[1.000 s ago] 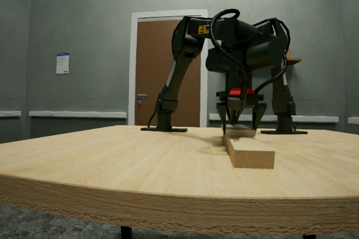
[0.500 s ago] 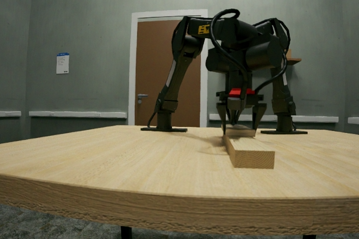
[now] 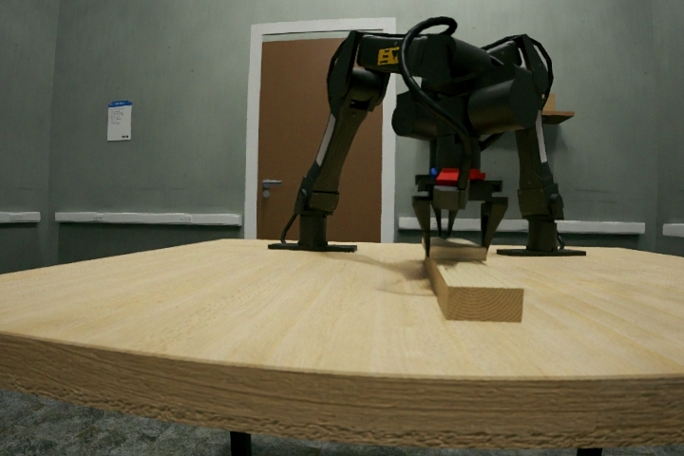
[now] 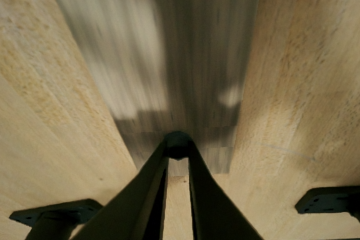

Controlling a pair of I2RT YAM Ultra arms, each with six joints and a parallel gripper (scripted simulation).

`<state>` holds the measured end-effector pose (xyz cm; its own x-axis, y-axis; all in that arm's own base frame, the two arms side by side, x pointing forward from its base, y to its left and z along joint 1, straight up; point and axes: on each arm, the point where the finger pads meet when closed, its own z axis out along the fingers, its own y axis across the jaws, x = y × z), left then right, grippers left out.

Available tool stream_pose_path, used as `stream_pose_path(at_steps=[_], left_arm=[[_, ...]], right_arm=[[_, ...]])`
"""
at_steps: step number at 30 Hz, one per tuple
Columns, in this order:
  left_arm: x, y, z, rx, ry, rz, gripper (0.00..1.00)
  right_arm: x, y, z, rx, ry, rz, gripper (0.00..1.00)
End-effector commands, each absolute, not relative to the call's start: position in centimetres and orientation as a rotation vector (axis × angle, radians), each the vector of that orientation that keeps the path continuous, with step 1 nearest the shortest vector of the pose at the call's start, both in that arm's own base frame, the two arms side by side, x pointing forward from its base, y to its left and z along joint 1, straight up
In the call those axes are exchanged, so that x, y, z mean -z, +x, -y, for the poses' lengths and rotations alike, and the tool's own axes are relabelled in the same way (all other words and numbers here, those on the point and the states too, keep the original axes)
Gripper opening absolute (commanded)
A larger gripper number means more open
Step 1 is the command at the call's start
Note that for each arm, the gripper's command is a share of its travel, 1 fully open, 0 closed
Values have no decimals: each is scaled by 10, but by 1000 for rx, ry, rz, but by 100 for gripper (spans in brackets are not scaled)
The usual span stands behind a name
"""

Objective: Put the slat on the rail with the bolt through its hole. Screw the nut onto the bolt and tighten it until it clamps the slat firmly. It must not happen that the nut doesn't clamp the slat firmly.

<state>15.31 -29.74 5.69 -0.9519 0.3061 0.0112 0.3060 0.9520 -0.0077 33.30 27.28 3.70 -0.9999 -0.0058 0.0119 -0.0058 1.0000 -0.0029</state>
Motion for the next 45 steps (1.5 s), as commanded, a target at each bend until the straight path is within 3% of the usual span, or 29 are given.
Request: stream_pose_path(at_steps=[1,19,45], left_arm=[[-59,153,291,17,-773,3042,12],[-59,152,291,12,-1635,2681,12],[-59,152,295,-4,-2699,1636,12]], right_arm=[[-43,335,-274,9,12,3145,72],[-43,335,-274,9,12,3145,72],[-43,335,-274,9,12,3145,72]])
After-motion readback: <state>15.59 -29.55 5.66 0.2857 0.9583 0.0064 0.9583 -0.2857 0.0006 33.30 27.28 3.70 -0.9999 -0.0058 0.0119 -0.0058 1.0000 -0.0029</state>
